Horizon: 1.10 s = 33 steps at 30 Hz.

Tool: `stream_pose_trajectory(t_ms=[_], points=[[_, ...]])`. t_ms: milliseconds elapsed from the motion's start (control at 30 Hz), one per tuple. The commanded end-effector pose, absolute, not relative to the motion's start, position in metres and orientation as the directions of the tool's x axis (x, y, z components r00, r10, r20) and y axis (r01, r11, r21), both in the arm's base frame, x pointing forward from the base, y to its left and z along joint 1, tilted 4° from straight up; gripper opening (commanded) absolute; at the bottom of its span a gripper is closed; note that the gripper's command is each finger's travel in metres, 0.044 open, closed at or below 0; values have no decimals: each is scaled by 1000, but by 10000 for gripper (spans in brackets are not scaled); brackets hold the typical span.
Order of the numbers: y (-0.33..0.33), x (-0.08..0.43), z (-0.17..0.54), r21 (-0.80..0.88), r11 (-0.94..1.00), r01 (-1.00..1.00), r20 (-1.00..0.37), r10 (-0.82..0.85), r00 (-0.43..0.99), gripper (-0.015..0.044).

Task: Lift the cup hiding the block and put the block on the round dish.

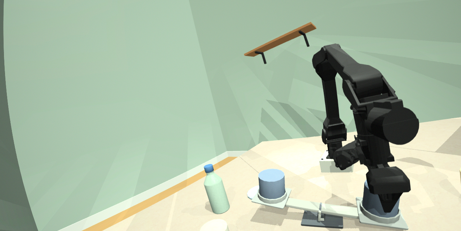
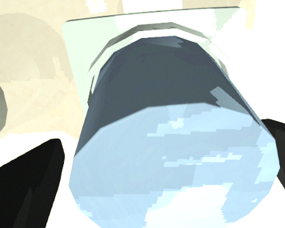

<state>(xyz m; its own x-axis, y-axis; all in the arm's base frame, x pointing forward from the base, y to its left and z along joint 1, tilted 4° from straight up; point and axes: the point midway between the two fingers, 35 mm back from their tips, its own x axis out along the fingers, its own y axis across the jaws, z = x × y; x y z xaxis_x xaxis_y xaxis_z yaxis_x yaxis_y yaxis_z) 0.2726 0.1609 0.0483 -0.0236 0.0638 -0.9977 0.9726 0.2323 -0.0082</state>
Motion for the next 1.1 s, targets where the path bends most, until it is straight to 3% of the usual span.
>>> stream_pose_trajectory(t_ms=[0,200,300,567,933,1067], points=[[160,271,40,-16,228,974,-998,55,-30,440],[160,270,33,-16,228,974,-998,55,-30,440],[160,270,33,-16,228,974,-998,55,-30,361],[160,270,33,-16,228,974,-998,55,-30,308],[160,272,42,-16,228,974,-998,55,-29,19],[161,274,47,-16,228,974,-998,55,-29,0]])
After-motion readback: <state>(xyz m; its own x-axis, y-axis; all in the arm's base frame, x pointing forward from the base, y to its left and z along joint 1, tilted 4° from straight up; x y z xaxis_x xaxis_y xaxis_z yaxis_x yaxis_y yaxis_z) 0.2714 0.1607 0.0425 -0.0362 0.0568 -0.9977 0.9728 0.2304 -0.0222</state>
